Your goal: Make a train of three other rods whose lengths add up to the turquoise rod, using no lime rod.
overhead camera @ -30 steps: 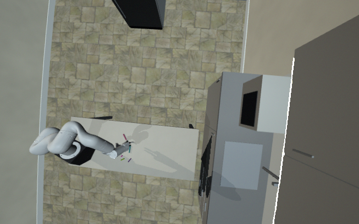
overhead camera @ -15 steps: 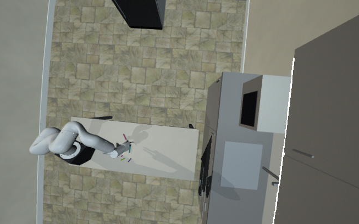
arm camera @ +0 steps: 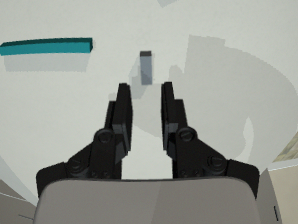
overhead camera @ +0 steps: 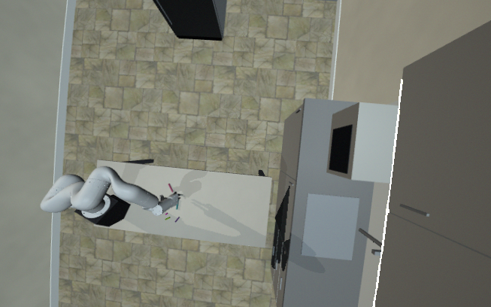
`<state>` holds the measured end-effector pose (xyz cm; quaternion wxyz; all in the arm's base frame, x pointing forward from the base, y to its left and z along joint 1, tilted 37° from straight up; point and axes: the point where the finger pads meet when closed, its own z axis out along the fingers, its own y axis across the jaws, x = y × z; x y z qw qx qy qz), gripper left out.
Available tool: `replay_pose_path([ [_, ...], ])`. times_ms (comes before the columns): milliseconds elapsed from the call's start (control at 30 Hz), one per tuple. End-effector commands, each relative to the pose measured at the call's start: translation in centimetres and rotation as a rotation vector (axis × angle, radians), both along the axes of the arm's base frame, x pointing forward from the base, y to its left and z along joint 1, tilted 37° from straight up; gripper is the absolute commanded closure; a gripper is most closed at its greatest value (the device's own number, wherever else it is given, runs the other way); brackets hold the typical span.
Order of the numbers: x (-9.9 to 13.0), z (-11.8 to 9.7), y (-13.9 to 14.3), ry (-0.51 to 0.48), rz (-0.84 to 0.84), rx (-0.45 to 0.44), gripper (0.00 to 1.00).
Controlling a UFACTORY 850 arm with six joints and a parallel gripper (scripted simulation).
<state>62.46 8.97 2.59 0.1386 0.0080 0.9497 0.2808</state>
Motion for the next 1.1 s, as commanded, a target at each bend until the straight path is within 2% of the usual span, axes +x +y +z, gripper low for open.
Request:
replay_pose_path([
  [0,0.2,-0.4,0.3,-0.001,-0.001,0.0,0.76],
  [567,0.8,-1.9,1.2,-0.001,-0.001,0.0,0.76],
  [1067,0.8,-2.1,1.4,-0.001,-0.001,0.0,0.76],
])
